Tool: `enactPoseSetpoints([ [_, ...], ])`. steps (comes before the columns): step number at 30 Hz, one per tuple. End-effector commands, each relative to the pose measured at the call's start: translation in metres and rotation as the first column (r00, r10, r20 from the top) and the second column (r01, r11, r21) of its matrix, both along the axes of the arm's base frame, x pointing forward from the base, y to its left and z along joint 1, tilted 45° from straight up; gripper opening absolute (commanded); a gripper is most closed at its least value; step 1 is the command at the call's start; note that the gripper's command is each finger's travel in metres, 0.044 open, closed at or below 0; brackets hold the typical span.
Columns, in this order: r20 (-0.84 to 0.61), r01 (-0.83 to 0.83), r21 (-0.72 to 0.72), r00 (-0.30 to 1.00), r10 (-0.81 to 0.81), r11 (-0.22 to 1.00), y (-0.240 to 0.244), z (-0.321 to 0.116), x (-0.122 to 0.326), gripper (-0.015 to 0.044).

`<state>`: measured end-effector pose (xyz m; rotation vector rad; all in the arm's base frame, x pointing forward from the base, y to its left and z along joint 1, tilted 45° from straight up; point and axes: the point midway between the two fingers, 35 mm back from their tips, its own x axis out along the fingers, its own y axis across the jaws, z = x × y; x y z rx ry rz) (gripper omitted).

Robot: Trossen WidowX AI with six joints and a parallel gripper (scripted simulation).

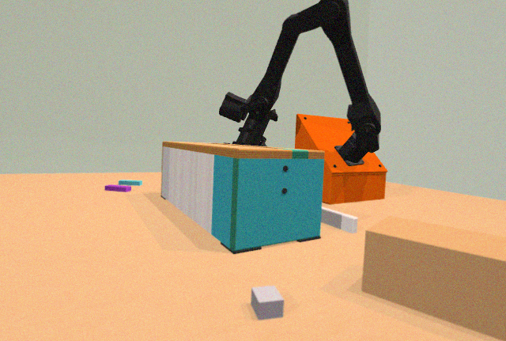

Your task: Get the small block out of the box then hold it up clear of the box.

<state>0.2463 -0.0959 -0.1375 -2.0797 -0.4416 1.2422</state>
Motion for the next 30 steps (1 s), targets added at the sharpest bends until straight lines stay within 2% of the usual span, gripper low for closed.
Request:
enactPoseSetpoints([
  [1, -0.009, 0.0, 0.014, 1.0, 0.0, 1.0, 0.009, -0.006, -0.002, 0.0285],
  [9, -0.009, 0.0, 0.017, 1.0, 0.001, 1.0, 0.018, -0.011, -0.002, 0.0285],
  [14, -0.009, 0.0, 0.017, 1.0, 0.001, 1.0, 0.018, -0.011, -0.002, 0.0154],
  [20, -0.009, 0.0, 0.017, 1.0, 0.001, 1.0, 0.018, -0.011, -0.002, 0.0114],
  [24, -0.008, 0.0, 0.013, 1.0, 0.001, 1.0, 0.008, -0.004, -0.002, 0.0009],
  [30, -0.006, -0.001, 0.008, 1.0, 0.001, 1.0, -0.016, 0.019, -0.004, 0.0],
])
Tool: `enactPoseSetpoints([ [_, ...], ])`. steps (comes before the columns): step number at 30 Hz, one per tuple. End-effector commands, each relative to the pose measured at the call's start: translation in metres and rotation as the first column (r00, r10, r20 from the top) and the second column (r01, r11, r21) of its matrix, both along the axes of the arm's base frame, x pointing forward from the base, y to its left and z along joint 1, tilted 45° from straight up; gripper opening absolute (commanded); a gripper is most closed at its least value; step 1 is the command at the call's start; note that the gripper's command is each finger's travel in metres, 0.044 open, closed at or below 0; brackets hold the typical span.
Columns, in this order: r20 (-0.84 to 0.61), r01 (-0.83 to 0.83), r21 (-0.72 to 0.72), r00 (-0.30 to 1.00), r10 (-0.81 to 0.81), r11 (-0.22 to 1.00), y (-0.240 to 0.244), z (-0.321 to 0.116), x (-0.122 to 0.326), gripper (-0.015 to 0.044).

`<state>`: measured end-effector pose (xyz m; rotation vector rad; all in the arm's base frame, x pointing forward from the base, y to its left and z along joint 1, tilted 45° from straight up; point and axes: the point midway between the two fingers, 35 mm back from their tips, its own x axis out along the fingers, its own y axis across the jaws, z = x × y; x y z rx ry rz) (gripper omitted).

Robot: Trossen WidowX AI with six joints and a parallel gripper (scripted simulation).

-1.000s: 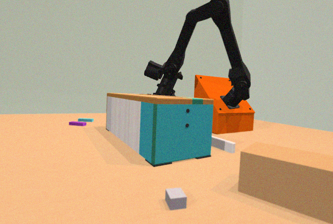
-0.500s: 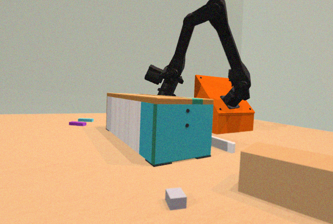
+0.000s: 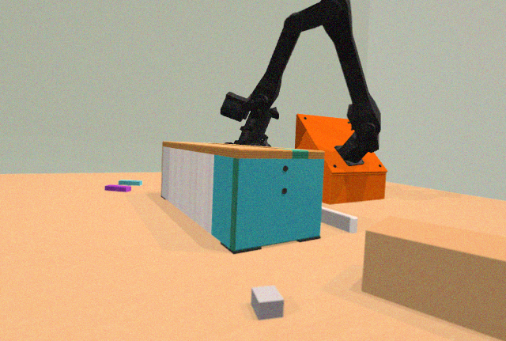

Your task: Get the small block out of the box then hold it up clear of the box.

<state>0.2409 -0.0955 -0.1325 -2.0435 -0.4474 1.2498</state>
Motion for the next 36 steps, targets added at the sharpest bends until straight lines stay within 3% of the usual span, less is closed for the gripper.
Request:
enactPoseSetpoints([
  [1, 0.014, -0.001, -0.019, 1.0, 0.001, 1.0, -0.02, 0.018, 0.001, 0.0],
  [9, 0.005, 0.011, -0.019, 1.0, -0.011, 1.0, -0.031, 0.031, -0.002, 0.0],
  [30, -0.3, 0.418, -0.065, 0.858, -0.417, 0.906, -0.087, 0.103, -0.036, 0.0],
  [36, -0.309, 0.431, -0.068, 0.849, -0.43, 0.9, -0.088, 0.105, -0.037, 0.0],
])
